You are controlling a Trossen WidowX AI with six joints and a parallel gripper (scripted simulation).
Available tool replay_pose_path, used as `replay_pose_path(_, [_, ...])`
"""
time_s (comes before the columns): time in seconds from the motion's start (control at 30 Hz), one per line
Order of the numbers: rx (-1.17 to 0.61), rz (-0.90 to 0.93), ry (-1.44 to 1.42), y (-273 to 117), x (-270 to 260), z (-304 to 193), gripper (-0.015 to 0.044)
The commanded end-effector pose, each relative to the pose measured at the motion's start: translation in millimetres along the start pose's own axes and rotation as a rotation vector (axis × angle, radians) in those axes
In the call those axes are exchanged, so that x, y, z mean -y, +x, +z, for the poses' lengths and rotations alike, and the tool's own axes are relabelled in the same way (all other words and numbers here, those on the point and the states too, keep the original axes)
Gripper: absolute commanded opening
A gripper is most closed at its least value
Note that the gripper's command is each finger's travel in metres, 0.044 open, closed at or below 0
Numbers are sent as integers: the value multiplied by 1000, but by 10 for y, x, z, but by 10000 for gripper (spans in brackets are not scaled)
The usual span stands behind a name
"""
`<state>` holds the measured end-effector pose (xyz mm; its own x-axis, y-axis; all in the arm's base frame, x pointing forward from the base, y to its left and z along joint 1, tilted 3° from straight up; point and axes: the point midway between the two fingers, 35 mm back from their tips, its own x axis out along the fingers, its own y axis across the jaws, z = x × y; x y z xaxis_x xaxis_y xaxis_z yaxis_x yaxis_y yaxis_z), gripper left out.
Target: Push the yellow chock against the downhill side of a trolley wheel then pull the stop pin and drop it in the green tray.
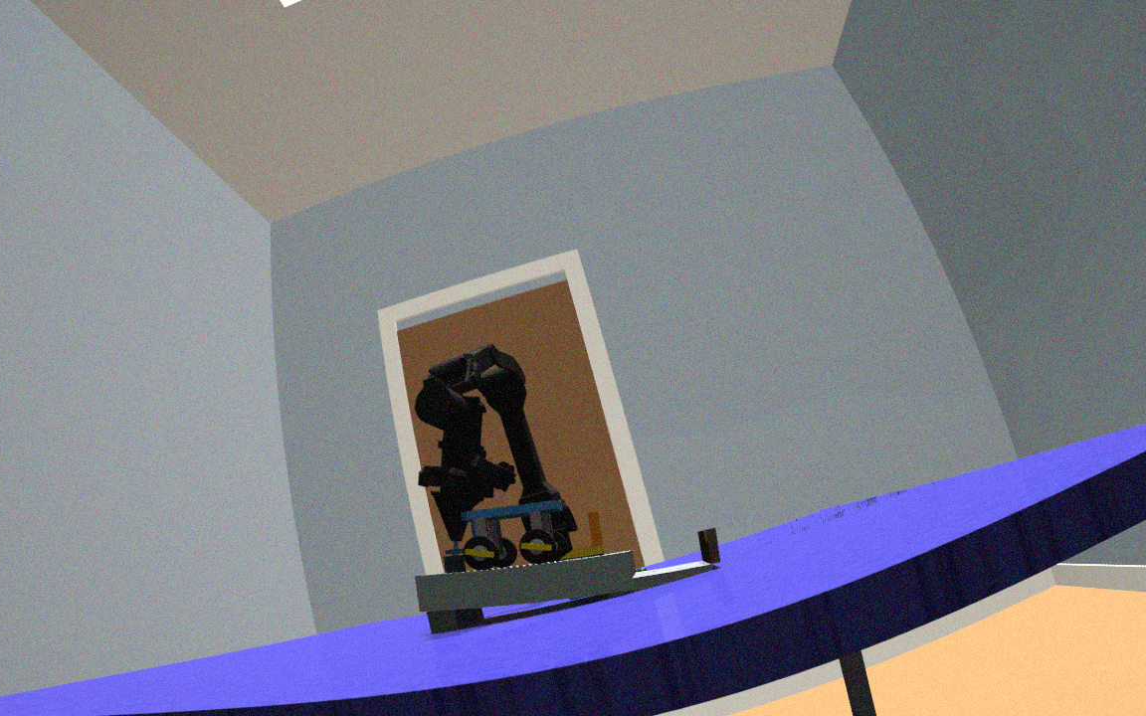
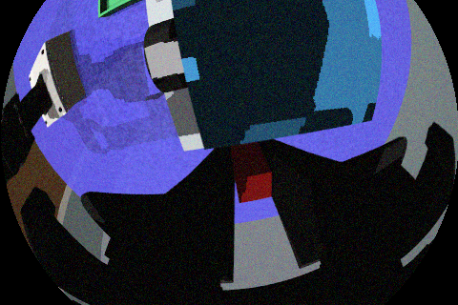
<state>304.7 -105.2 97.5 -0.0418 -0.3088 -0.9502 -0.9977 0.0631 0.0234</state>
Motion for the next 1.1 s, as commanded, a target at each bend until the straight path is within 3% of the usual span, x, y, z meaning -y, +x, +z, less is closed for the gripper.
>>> replay_pose_path(0.0, [-2,-3,0,-44,2,-9,0])
replay_pose_path(1.07, [-2,-3,0,-297,-9,-27,0])
